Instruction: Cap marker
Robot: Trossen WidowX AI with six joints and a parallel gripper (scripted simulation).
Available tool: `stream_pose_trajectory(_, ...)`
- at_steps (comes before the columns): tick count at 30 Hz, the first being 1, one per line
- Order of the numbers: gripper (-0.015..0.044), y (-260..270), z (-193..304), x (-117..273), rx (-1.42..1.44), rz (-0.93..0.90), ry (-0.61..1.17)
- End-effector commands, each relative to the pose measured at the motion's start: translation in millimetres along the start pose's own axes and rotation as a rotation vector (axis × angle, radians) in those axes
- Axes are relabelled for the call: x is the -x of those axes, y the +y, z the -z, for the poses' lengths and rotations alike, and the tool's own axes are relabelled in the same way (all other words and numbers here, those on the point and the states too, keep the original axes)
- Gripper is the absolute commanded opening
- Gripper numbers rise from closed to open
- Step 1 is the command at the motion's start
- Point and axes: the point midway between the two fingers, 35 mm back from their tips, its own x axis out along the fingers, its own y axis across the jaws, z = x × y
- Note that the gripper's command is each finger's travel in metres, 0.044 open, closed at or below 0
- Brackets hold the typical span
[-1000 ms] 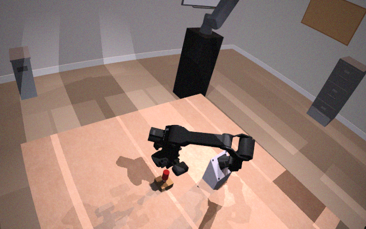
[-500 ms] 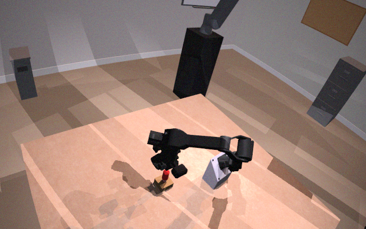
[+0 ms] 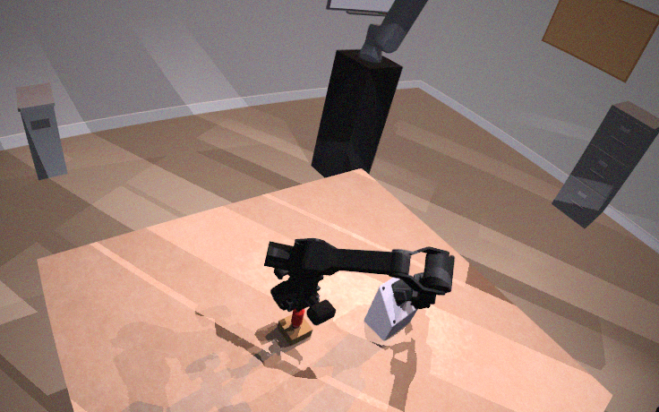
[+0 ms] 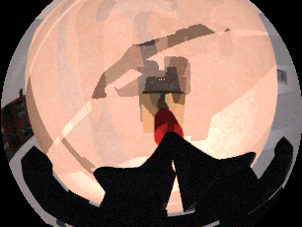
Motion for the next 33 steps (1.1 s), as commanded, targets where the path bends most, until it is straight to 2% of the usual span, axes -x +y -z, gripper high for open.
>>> stream_pose_trajectory(1,0.0000,-0.1,0.0,0.7,0.000,0.001,-0.001)
stream_pose_trajectory(6,0.0000,-0.4,-0.3,3.0,0.000,0.001,-0.001)
stream_pose_trajectory(13,0.0000,-1.5,-0.7,88.0,-0.002,0.003,0.000)
stream_pose_trajectory(18,0.0000,-1.3,-0.3,90.5,-0.002,0.003,0.001)
stream_pose_trajectory(33,0.0394,-1.3,-0.3,90.5,-0.002,0.003,0.001)
